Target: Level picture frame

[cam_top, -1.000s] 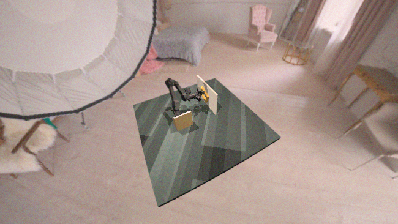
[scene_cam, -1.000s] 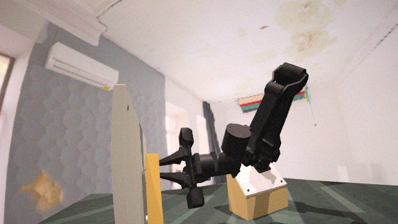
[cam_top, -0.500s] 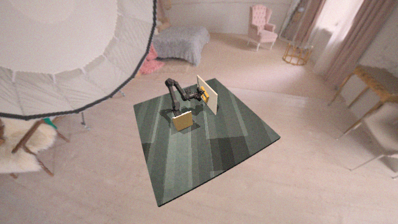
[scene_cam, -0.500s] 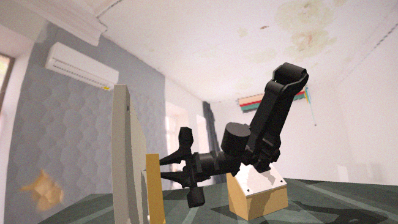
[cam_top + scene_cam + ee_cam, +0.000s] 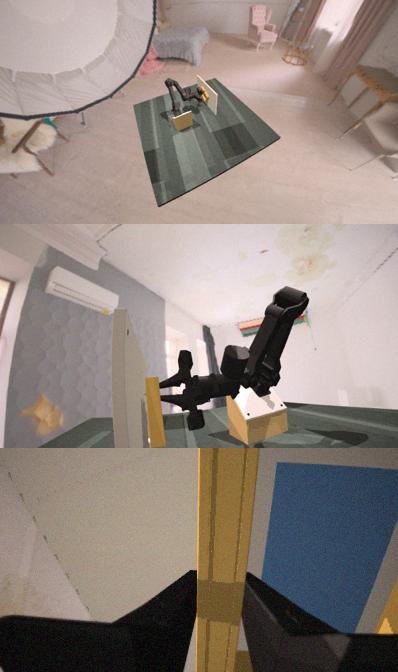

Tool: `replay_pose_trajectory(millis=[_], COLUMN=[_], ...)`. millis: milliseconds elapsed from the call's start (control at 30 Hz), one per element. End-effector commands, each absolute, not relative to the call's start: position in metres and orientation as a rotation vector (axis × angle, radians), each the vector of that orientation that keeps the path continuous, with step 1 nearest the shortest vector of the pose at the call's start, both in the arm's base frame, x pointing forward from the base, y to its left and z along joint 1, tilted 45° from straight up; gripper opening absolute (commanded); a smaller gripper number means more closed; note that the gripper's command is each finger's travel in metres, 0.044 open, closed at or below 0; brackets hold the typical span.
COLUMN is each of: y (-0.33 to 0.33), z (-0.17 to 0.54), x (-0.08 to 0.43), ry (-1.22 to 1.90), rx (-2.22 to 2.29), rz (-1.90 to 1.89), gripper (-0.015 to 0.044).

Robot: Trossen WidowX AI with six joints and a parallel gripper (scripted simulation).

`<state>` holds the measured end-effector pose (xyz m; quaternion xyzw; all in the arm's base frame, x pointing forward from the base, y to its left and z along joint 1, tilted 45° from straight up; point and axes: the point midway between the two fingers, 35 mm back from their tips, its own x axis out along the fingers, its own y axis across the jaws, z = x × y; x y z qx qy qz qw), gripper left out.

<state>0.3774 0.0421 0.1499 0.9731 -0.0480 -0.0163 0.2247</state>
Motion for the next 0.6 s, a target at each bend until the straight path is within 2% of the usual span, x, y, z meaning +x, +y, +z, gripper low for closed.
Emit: replay_pose_trajectory(millis=[0, 567], y=[0.0369, 0.038], z=[0.1534, 0.1528], x=[0.3771, 0.3772], ry=[-0.154, -0.154], rx=[2.683, 2.683], rz=[-0.036, -0.036], gripper=[0.0, 0.0])
